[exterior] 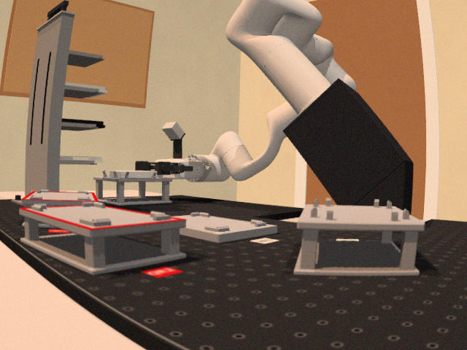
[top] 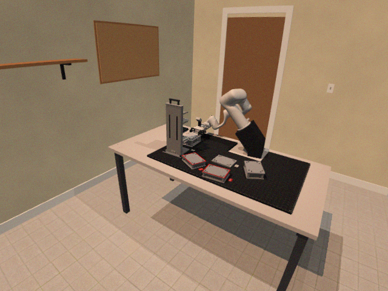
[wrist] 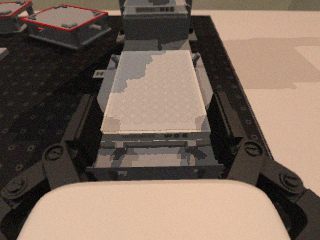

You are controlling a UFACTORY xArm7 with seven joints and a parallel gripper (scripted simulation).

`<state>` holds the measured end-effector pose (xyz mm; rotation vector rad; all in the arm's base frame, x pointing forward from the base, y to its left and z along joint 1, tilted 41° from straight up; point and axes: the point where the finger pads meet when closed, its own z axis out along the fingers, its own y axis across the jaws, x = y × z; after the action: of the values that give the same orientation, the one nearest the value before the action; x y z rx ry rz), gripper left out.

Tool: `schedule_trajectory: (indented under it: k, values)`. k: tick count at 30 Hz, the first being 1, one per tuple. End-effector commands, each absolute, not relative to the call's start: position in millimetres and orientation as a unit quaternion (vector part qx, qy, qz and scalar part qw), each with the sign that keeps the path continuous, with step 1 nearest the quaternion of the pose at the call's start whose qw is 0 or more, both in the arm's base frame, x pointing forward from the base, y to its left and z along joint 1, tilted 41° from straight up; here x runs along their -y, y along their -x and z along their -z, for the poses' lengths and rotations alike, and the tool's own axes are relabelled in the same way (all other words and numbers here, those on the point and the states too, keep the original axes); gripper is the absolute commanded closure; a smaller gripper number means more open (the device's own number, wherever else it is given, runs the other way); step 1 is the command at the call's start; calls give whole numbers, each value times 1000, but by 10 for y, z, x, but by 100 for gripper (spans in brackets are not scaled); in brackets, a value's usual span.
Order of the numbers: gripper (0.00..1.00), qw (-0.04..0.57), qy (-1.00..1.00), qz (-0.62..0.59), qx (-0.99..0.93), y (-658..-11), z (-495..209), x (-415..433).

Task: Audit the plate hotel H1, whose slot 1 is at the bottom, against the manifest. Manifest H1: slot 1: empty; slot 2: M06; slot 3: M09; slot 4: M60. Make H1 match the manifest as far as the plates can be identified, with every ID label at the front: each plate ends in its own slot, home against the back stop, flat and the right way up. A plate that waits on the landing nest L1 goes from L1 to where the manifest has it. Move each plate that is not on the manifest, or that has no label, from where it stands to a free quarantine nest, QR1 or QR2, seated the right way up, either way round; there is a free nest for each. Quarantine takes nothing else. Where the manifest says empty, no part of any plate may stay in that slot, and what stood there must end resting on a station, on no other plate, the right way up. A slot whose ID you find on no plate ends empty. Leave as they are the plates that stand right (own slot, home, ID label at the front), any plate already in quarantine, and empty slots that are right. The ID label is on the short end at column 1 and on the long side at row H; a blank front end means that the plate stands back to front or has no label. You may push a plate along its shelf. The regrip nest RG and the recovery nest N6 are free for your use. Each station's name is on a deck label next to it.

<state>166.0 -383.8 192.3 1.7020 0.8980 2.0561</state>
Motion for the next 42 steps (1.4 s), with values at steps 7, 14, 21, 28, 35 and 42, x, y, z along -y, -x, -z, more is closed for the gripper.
schedule_trajectory:
  k: [7,14,21,28,35,42]
  values:
    - [100,163,-596,-720,-316,-1657,-1933,3837]
    - [100,163,-596,-720,-316,-1657,-1933,3837]
    - [0,163,-596,-720,-316,-1657,-1932,3837]
    - [0,163,-596,-720,-316,-1657,-1932,3837]
    - [0,163,-596,-720,-316,-1657,-1933,3837]
    - [0,163,-596,-720,-316,-1657,-1933,3837]
